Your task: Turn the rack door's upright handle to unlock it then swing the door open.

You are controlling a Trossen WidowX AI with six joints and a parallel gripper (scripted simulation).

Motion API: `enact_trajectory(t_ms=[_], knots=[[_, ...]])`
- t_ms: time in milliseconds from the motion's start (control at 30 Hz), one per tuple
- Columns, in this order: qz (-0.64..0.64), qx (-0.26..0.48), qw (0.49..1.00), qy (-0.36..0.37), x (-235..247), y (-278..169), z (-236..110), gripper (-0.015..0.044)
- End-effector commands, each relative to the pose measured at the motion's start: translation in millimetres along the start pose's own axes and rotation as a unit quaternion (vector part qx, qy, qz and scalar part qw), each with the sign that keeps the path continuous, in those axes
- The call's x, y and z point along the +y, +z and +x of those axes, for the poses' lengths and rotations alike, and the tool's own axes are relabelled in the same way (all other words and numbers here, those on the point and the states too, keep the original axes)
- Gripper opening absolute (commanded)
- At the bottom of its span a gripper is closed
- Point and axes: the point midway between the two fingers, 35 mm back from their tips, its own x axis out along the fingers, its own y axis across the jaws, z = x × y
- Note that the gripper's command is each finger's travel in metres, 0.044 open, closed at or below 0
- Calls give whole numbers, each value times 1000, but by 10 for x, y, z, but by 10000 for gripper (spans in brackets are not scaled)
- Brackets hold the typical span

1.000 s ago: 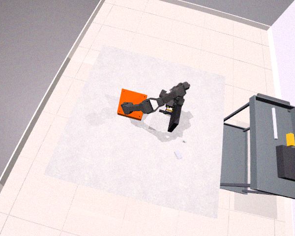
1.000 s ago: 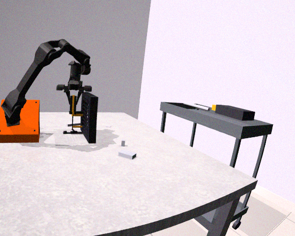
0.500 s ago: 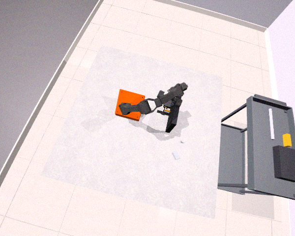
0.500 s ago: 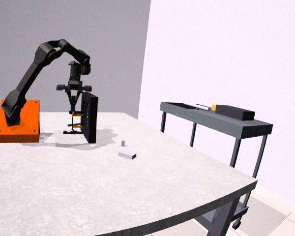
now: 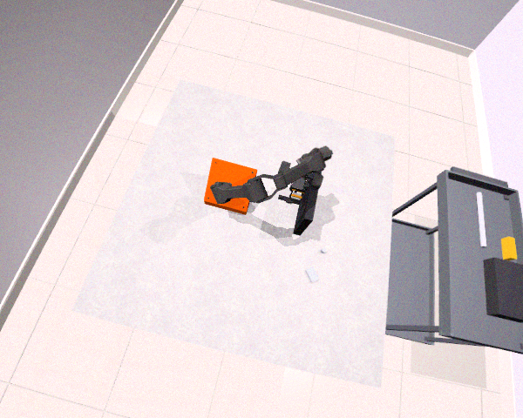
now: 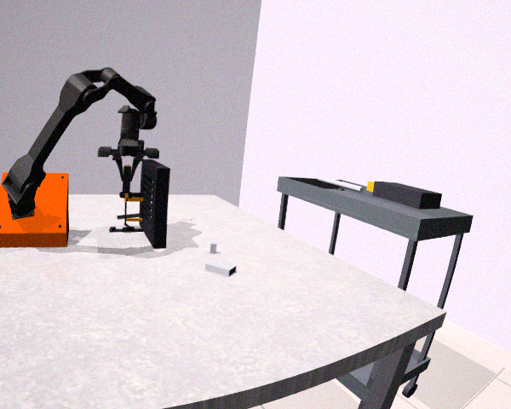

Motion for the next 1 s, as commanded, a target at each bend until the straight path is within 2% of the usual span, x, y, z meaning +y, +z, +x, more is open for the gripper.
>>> enact_trajectory(t_ms=[0,967], knots=[[-44,-2,999,-2,-60,32,-1,15],[-331,-1,944,-4,-522,356,0,15]])
